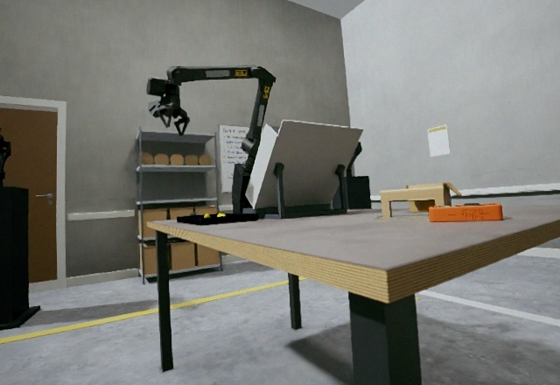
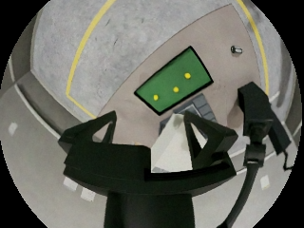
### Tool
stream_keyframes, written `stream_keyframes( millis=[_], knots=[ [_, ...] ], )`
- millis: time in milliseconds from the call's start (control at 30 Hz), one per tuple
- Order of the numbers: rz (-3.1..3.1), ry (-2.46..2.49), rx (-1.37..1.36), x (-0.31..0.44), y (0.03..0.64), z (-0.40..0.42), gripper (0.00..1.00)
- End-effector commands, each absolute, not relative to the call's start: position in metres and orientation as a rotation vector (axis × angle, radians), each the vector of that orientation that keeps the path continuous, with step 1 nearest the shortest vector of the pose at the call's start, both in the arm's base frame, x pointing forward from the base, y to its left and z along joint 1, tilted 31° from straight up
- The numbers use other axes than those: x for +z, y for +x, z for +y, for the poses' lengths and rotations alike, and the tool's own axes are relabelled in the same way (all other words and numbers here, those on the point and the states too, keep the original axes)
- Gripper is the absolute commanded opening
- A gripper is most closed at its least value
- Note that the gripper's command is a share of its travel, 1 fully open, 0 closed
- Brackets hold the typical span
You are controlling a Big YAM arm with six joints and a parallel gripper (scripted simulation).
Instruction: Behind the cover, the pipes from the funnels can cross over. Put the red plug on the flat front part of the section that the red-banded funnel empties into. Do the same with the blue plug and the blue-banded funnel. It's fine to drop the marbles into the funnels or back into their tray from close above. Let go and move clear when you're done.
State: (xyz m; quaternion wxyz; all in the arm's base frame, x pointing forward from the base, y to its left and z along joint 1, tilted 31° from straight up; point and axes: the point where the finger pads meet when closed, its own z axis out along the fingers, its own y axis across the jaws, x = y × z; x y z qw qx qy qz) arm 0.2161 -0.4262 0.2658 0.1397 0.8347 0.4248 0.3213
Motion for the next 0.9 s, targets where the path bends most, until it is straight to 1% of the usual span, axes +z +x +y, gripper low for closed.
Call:
stream_keyframes(
  millis=[0,200,433,633,700,867],
  knots=[
    [1.227,2.383,0.91,0.279,0.216,-0.433,1.0],
    [1.231,2.381,0.91,0.278,0.216,-0.431,1.0],
    [1.329,2.317,0.89,0.273,0.22,-0.411,1.0],
    [1.53,2.163,0.835,0.264,0.217,-0.375,1.0],
    [1.53,2.163,0.835,0.264,0.217,-0.375,1.0],
    [1.741,1.982,0.783,0.252,0.212,-0.33,1.0]
  ],
)
